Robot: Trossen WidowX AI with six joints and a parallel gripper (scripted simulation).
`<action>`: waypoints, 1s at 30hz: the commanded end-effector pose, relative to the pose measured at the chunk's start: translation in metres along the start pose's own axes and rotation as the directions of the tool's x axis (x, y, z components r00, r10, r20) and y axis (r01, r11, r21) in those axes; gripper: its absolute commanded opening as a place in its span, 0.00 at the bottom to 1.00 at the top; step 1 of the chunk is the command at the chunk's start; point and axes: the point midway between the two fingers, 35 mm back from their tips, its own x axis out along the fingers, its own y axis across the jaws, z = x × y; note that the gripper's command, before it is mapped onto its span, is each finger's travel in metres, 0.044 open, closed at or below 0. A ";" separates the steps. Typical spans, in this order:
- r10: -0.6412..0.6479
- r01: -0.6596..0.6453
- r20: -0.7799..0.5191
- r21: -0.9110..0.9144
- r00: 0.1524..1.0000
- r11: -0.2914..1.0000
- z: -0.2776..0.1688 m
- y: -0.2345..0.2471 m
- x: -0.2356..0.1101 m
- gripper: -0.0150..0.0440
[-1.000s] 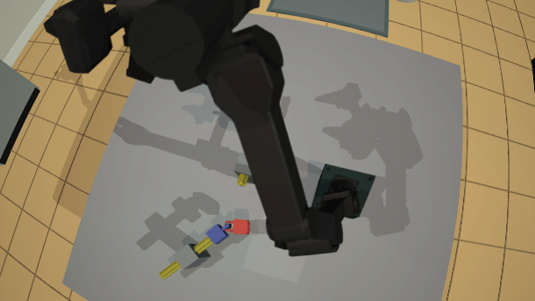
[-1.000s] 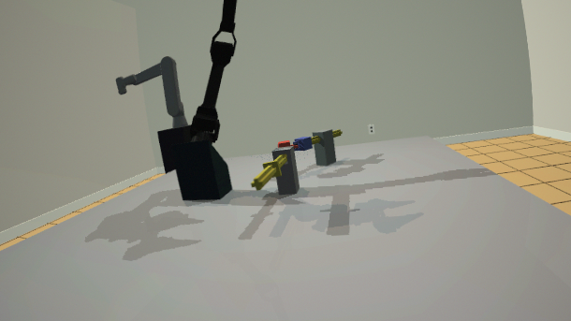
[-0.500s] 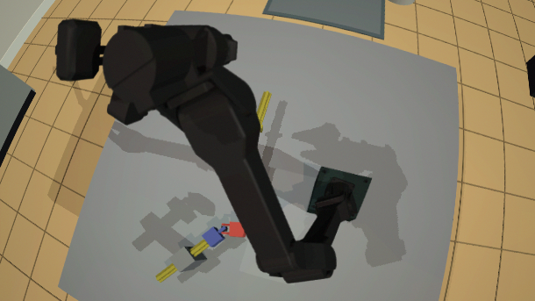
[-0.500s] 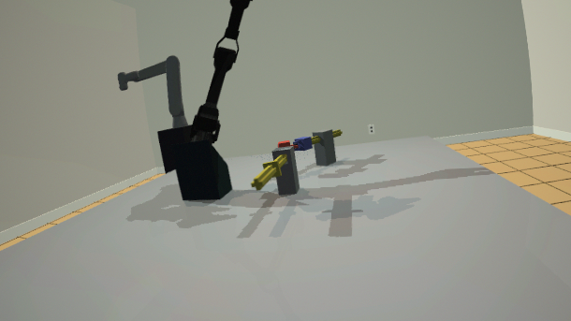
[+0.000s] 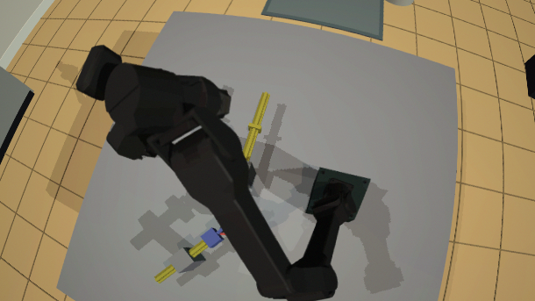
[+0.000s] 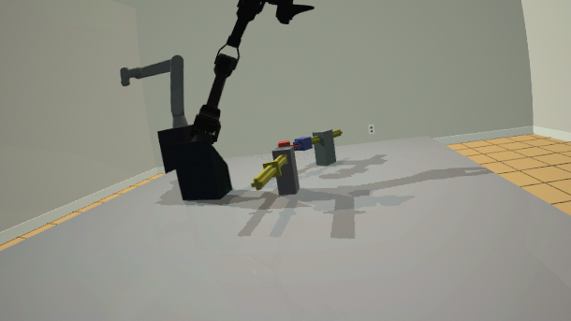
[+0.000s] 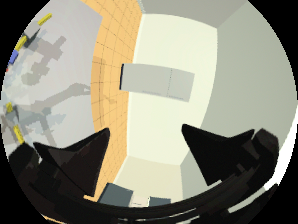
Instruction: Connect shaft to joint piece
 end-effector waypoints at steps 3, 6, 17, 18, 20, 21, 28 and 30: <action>0.102 -0.097 -0.014 0.203 0.995 0.974 0.015 0.039 0.003 1.00; 0.150 -0.139 -0.016 0.291 0.988 0.946 0.023 0.058 0.003 1.00; 0.344 -0.274 -0.011 0.581 0.939 0.766 0.052 0.130 -0.005 1.00; 0.362 -0.283 -0.010 0.604 0.932 0.745 0.054 0.137 -0.007 1.00; 0.397 -0.299 -0.006 0.648 0.918 0.700 0.060 0.150 -0.010 1.00; 0.415 -0.306 -0.004 0.670 0.910 0.677 0.063 0.157 -0.012 1.00; 0.531 -0.325 0.005 0.796 0.847 0.510 0.081 0.202 -0.029 1.00; 0.562 -0.322 0.006 0.826 0.827 0.463 0.086 0.214 -0.035 1.00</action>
